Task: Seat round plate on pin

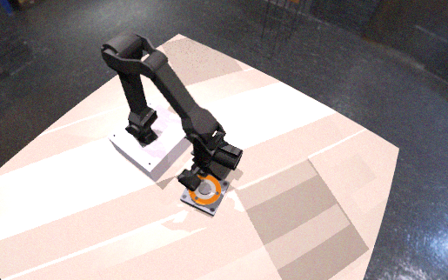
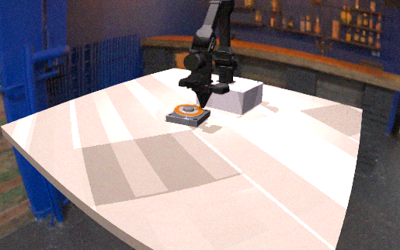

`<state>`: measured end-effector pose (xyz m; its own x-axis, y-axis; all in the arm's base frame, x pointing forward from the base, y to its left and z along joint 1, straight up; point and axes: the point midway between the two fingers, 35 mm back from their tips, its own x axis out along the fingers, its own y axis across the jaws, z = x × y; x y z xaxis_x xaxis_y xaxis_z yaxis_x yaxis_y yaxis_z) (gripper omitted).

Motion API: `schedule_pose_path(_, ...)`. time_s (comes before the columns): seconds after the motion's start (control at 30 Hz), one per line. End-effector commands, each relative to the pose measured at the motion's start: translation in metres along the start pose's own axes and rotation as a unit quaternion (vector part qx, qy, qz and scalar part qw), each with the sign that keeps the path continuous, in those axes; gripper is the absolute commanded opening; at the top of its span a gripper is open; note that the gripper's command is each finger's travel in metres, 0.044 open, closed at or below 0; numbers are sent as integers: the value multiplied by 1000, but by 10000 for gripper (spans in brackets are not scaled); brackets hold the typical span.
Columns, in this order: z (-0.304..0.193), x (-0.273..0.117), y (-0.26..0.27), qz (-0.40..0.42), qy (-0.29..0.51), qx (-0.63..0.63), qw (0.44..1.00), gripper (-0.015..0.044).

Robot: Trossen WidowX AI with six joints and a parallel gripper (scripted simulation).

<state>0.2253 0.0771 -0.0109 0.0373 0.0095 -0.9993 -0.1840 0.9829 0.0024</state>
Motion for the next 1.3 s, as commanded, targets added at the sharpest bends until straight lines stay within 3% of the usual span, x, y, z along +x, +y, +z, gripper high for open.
schedule_pose_path(0.0,-7,2,-5,-4,6,0,1000,0)
schedule_pose_path(1.27,-21,-2,-36,-5,7,0,1000,0)
